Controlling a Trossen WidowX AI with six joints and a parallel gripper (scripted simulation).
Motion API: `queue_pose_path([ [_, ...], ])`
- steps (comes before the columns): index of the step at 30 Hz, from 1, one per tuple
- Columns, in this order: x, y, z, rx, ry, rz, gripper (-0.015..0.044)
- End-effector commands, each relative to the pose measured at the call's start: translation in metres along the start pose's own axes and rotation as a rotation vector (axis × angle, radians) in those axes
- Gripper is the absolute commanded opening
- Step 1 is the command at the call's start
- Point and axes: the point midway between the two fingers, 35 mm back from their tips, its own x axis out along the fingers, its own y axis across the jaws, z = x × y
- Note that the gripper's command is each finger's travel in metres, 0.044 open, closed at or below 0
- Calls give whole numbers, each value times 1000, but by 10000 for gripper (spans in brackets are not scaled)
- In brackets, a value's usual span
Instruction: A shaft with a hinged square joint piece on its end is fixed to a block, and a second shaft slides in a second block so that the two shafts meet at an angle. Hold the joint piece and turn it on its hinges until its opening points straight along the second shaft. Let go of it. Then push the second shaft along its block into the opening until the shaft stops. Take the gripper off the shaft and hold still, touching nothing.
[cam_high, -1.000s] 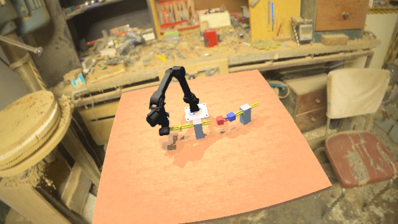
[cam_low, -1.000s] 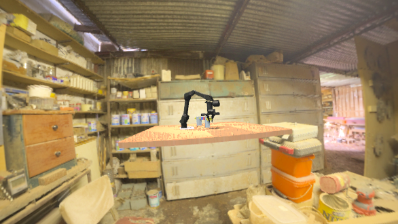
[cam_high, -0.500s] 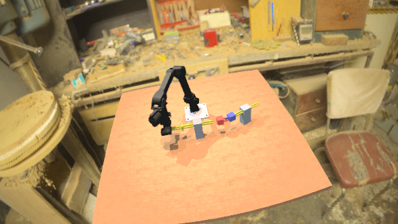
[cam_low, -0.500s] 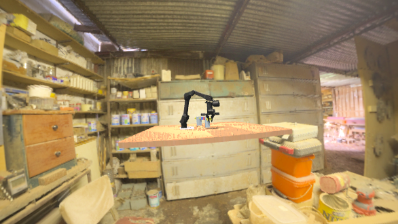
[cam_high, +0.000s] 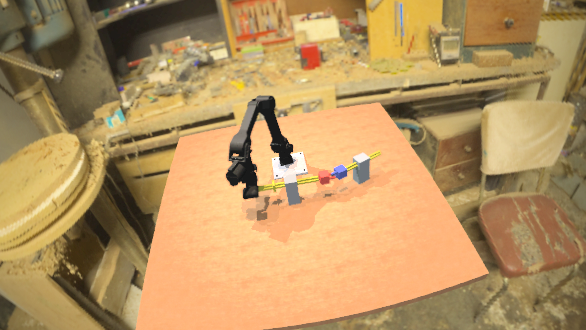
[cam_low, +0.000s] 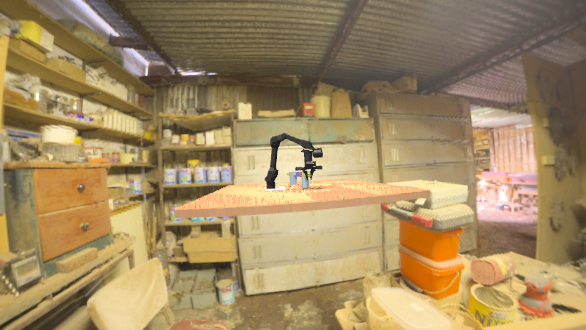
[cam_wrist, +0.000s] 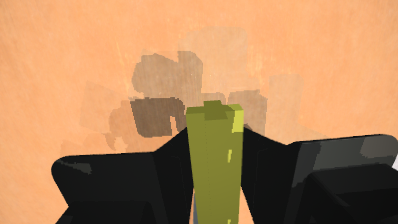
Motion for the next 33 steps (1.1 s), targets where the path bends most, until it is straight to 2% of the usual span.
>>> queue_pose_path([
  [1, 0, 0, -7, 1, -5, 4, 0],
  [24, 0, 0, -43, 1, -1, 4, 0],
  [33, 0, 0, -41, 2, 3, -1, 0],
])
